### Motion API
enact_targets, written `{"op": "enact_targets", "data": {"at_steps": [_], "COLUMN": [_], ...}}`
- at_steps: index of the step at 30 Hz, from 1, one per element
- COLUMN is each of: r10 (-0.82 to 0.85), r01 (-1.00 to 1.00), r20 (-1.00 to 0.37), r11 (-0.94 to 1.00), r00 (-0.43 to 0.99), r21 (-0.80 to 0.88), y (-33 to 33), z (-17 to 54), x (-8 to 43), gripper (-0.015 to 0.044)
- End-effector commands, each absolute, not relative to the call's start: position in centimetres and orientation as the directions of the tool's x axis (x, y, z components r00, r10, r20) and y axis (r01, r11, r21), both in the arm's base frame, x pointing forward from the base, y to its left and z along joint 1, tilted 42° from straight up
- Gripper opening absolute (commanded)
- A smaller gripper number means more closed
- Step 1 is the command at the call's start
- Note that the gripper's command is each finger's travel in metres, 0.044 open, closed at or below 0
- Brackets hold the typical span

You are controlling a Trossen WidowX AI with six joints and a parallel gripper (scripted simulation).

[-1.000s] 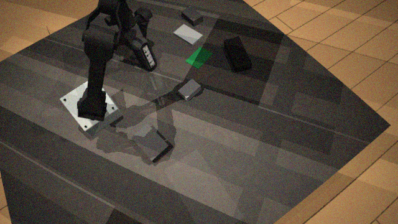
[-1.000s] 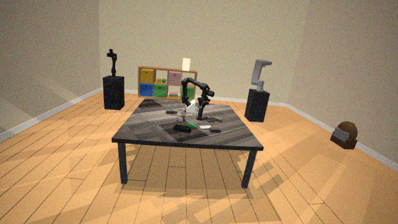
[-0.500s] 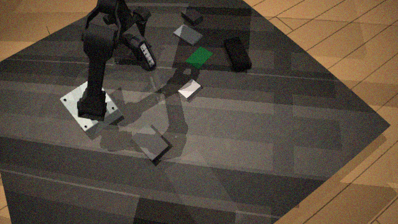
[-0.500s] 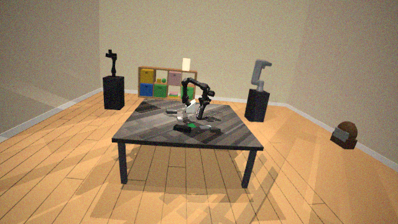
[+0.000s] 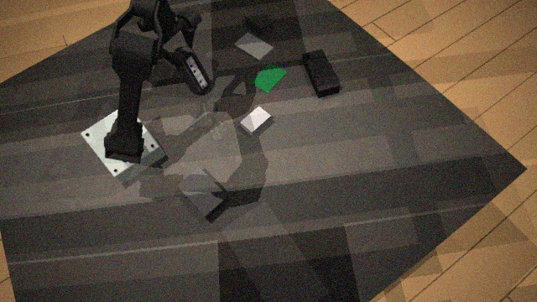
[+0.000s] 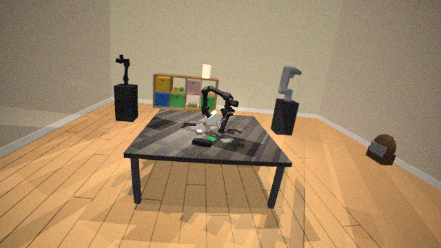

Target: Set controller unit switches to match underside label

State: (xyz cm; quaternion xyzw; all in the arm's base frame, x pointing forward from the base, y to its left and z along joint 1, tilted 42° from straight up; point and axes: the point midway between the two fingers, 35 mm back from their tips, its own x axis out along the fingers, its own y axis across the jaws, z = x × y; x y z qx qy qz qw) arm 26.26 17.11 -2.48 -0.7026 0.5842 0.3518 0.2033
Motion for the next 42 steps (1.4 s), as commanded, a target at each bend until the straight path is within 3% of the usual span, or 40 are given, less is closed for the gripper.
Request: {"op": "enact_targets", "data": {"at_steps": [1,42], "r10": [-0.673,-0.647], "r01": [-0.964,-0.964], "r20": [-0.737,-0.761], "r11": [-0.229,-0.229], "r00": [0.056,0.047], "r21": [0.137,0.136], "y": [17.0,18.4], "z": [-3.0,-5.8], "x": [26.1,25.4], "gripper": [0.0338,0.0338]}}
